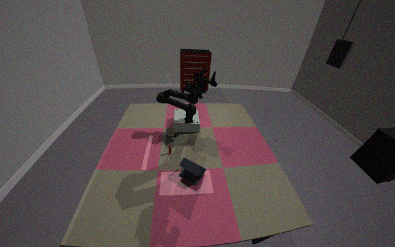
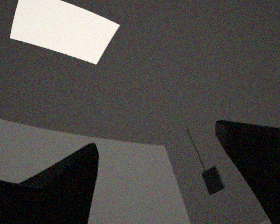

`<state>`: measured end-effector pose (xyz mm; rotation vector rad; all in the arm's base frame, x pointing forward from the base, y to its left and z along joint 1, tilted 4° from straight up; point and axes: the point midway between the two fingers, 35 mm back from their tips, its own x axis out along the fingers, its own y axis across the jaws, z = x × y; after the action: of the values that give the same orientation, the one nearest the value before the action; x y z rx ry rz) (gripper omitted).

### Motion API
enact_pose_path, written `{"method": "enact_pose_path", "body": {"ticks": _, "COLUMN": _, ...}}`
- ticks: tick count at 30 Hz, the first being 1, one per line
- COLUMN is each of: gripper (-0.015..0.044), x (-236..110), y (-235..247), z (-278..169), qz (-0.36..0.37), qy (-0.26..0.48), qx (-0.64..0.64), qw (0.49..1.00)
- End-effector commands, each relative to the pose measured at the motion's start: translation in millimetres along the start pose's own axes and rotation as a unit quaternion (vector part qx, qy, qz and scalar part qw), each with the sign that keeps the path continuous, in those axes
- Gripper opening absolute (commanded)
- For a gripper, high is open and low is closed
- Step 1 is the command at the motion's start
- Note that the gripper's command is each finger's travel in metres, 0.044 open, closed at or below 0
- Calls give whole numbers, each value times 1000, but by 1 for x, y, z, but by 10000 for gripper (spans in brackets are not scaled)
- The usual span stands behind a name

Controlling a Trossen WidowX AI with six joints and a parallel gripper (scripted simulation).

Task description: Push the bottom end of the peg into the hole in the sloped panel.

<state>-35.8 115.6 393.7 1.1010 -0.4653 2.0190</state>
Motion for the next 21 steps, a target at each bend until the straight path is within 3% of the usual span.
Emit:
{"method": "enact_pose_path", "body": {"ticks": 1, "gripper": 426, "x": 0, "y": -1, "z": 0, "qz": -2, "qy": 1, "qx": -1, "qw": 1000}}
{"method": "enact_pose_path", "body": {"ticks": 21, "gripper": 440, "x": 4, "y": -101, "z": -7, "qz": -200, "qy": 67, "qx": -83, "qw": 974}}
